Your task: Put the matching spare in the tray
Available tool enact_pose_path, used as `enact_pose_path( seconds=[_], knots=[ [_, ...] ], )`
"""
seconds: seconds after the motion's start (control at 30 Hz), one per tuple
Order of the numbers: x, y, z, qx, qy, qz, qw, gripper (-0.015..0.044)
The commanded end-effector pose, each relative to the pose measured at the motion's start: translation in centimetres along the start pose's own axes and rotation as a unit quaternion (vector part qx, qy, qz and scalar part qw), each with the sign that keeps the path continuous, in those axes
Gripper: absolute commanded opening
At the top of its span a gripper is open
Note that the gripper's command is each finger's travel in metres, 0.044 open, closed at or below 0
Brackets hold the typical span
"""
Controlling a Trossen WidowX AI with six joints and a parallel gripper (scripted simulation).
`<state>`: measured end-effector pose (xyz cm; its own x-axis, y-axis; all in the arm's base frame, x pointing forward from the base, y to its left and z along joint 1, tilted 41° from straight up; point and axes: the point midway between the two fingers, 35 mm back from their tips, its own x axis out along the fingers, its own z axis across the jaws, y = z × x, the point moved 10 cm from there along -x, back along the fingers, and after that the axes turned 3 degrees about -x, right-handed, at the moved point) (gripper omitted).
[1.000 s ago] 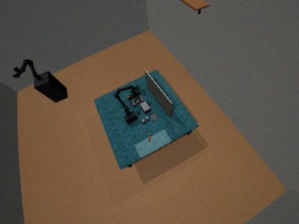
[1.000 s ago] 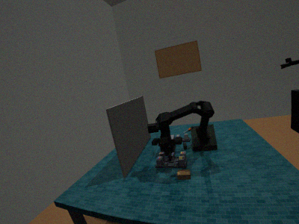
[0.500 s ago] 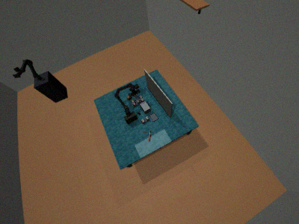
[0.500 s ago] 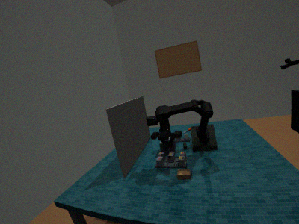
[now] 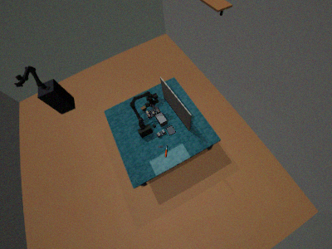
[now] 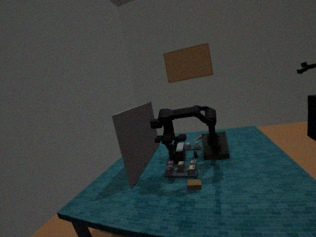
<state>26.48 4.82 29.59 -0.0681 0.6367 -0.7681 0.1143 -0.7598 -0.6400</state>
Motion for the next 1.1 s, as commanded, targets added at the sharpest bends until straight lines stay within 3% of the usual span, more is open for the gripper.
enact_pose_path(
  seconds=[0.0, 1.07],
  knots=[
    [-0.4, 1.5, -1.4, 0.001, 0.007, 0.011, 1.0, 0.0],
    [-1.3, 18.4, -8.4, 0.045, 0.008, 0.023, 0.999, 0.0]
  ],
)
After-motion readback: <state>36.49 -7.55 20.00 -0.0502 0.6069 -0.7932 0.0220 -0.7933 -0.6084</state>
